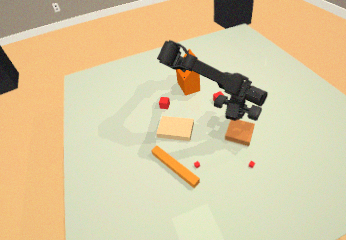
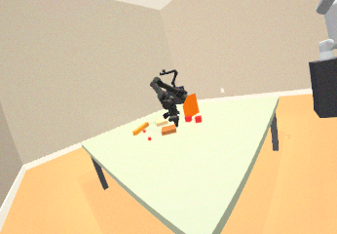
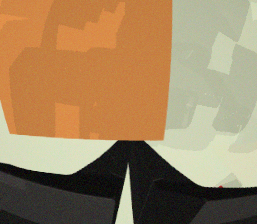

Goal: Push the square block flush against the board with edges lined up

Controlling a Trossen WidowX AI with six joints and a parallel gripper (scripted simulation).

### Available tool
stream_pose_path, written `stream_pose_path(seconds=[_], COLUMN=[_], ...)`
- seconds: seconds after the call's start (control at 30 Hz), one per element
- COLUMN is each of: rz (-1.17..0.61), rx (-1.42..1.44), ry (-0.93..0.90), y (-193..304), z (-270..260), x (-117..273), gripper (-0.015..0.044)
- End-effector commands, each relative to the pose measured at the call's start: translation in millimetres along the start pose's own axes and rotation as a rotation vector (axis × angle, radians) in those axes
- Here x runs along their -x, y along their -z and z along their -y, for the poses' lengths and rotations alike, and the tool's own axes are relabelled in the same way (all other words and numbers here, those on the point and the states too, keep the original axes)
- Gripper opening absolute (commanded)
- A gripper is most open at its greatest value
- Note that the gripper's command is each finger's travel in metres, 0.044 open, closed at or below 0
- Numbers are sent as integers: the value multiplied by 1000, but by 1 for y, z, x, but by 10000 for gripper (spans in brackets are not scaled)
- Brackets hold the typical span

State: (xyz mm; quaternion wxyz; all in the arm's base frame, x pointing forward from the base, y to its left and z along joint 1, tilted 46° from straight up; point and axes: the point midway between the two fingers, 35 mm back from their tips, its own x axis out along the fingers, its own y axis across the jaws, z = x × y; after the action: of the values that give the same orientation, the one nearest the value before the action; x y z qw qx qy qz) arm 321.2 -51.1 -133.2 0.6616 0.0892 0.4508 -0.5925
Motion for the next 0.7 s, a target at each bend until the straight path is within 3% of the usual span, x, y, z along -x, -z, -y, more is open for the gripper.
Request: stream_pose_path(seconds=[0.0,0.67], rz=[3,3], rx=[-8,-8], ry=[6,6], y=[-9,10], z=[0,-3], x=[-2,-3], gripper=[0,0])
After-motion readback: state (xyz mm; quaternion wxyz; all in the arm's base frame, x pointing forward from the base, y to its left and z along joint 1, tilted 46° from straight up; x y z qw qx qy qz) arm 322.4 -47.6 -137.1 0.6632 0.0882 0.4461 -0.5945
